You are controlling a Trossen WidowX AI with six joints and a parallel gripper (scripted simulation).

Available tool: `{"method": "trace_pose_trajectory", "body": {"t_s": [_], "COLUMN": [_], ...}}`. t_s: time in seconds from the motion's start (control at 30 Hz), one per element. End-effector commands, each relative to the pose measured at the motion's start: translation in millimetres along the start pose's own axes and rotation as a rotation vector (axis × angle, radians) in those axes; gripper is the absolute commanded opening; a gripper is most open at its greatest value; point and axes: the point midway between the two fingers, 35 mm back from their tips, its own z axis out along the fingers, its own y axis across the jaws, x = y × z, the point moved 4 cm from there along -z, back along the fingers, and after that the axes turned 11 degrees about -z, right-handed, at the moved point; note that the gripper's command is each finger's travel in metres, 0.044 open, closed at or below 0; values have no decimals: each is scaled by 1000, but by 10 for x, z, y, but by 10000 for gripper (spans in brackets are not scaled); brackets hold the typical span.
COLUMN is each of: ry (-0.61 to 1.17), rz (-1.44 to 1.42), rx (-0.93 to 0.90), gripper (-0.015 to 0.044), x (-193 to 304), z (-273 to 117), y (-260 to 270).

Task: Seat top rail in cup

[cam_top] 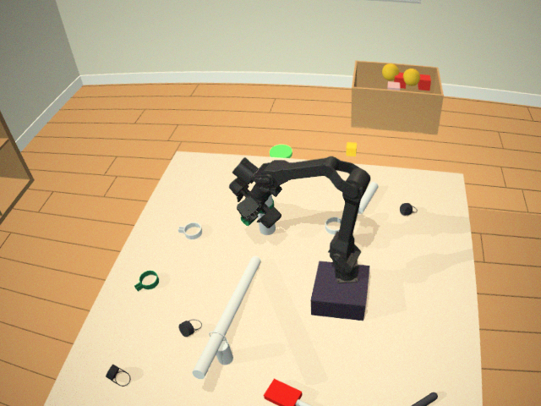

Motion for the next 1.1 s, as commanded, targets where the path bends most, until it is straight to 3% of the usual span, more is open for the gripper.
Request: {"method": "trace_pose_trajectory", "body": {"t_s": [0.0,1.07], "ry": [-1,-1], "rz": [-6,-6], "rx": [-5,-3], "gripper": [440,440], "x": [-15,-17], "z": [147,609], "y": [103,87]}}
